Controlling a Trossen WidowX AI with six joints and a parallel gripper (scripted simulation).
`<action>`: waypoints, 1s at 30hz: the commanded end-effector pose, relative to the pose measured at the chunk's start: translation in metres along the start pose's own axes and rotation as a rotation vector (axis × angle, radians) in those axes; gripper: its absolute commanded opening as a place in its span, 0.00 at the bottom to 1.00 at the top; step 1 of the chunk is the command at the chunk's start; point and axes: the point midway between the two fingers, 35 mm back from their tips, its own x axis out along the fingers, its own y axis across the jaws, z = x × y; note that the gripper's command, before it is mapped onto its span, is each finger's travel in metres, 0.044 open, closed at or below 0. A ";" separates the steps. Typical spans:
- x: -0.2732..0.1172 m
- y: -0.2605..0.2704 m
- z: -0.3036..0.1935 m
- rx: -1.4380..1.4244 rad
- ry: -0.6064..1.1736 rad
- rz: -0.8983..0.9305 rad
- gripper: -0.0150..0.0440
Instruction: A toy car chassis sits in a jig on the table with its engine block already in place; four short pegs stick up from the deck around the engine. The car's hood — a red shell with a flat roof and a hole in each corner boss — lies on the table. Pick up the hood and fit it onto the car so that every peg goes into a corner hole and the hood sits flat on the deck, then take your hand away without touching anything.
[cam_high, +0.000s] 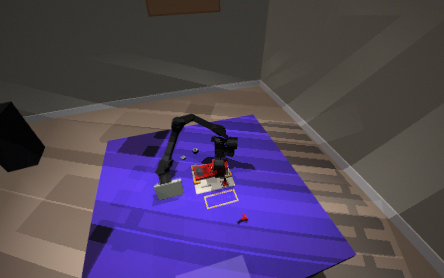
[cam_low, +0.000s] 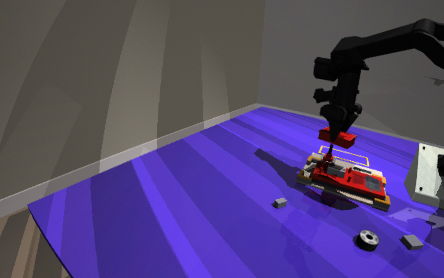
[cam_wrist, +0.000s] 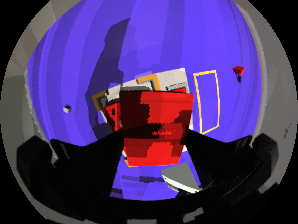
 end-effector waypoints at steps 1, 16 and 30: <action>-0.002 0.013 -0.010 -0.094 -0.008 0.005 0.25; 0.002 0.041 -0.037 -0.323 -0.007 0.013 0.25; 0.051 0.043 -0.037 -0.323 -0.007 0.015 0.25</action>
